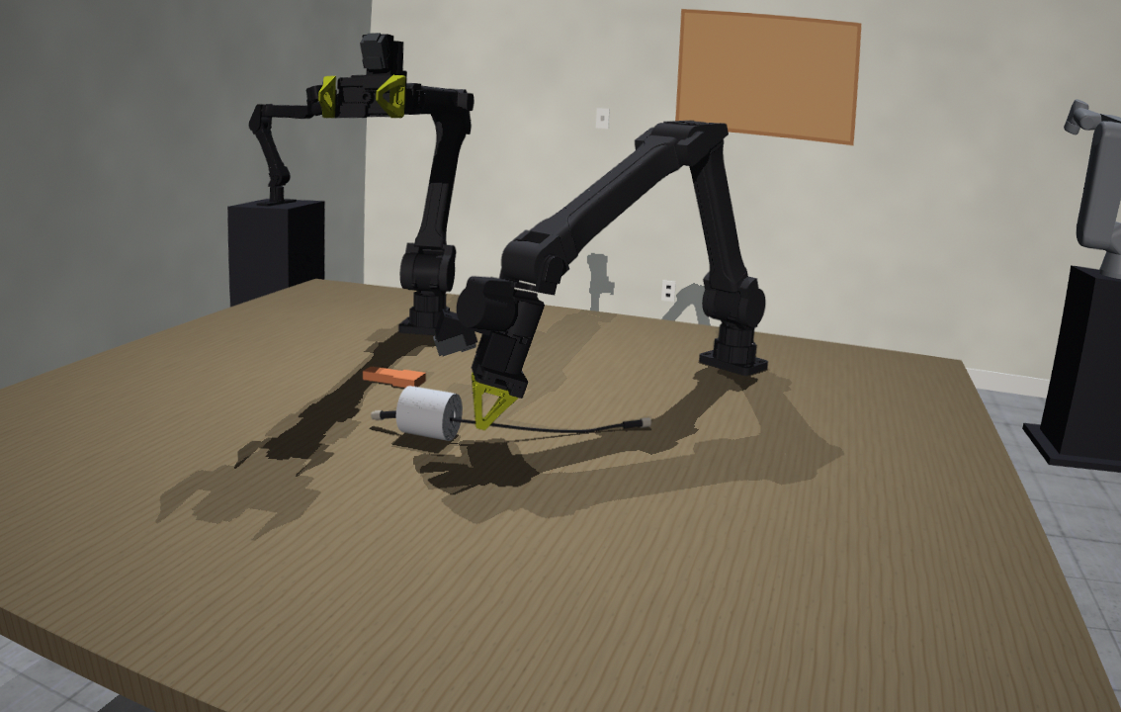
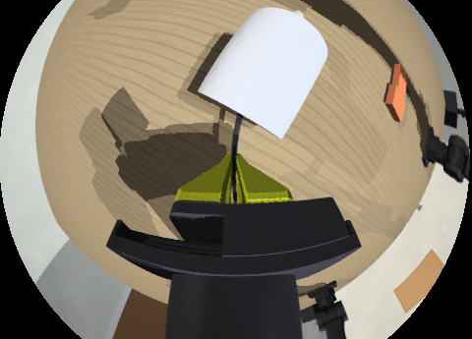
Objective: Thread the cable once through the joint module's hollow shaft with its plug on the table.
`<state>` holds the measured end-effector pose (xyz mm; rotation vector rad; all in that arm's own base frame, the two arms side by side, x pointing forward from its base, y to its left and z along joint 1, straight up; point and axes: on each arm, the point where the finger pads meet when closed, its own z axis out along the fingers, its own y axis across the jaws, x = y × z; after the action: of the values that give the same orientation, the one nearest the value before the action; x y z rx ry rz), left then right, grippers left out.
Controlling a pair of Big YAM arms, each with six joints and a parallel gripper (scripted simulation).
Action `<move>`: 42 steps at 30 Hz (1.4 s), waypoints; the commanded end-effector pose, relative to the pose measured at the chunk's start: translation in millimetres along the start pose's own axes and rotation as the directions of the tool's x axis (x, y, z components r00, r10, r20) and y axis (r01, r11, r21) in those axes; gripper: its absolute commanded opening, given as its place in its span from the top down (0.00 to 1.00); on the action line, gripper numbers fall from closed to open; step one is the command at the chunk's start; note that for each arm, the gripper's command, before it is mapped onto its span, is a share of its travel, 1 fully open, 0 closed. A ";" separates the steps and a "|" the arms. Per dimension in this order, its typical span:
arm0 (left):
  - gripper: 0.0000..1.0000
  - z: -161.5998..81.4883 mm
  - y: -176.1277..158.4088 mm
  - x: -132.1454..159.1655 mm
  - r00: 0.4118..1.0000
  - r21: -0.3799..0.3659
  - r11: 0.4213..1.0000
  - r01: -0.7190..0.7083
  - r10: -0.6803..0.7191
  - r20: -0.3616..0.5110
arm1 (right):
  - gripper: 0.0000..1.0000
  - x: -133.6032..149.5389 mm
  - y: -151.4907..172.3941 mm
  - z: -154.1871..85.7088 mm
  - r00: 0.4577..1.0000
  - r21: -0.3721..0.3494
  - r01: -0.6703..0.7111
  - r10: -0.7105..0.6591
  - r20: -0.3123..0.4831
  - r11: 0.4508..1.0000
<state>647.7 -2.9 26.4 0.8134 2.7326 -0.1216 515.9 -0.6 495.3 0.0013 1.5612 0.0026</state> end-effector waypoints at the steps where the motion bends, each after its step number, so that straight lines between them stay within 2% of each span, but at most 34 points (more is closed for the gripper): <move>1: 1.00 -8.0 5.9 -35.8 0.999 -0.023 1.000 -0.013 0.014 0.037 | 0.04 -23.8 -5.6 2.3 0.999 0.012 -0.007 0.007 0.034 1.000; 8: 1.00 -7.5 4.8 -41.8 0.999 -0.023 1.000 -0.014 0.015 0.038 | 0.04 -23.8 -5.6 2.3 0.999 0.012 -0.007 0.007 0.034 1.000; 9: 0.68 -7.6 4.9 -41.9 0.999 -0.023 1.000 -0.013 0.014 0.038 | 0.04 -23.8 -5.6 2.3 0.999 0.012 -0.007 0.007 0.034 1.000; 17: 0.68 -12.0 22.8 -32.5 0.999 -0.032 0.999 0.016 -0.015 0.041 | 0.04 -23.8 -5.6 2.3 0.999 0.012 -0.007 0.007 0.034 1.000; 25: 0.68 -1.1 13.7 -14.7 1.000 -0.012 1.000 0.020 -0.020 0.010 | 0.04 -23.8 -5.6 2.3 0.999 0.012 -0.007 0.007 0.034 1.000; 26: 0.68 -4.6 7.6 -0.7 1.000 -0.010 1.000 0.007 -0.007 0.009 | 0.04 -23.8 -5.6 2.3 0.999 0.012 -0.007 0.007 0.034 1.000; 27: 0.68 -15.2 9.1 -4.8 1.000 -0.018 1.000 0.003 -0.002 0.026 | 0.04 -23.8 -5.6 2.3 0.999 0.012 -0.007 0.007 0.034 1.000; 30: 0.68 -15.2 12.3 -7.4 1.000 -0.022 1.000 0.001 0.000 0.031 | 0.04 -23.8 -5.6 2.3 0.999 0.012 -0.007 0.007 0.034 1.000; 42: 0.68 -17.9 9.5 19.8 1.000 -0.016 1.000 -0.006 0.007 0.026 | 0.04 -23.8 -5.6 2.3 0.999 0.012 -0.007 0.007 0.034 1.000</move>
<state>634.8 6.3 23.2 0.8135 2.7349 -0.1262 515.9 -0.6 495.3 0.0013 1.5612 0.0026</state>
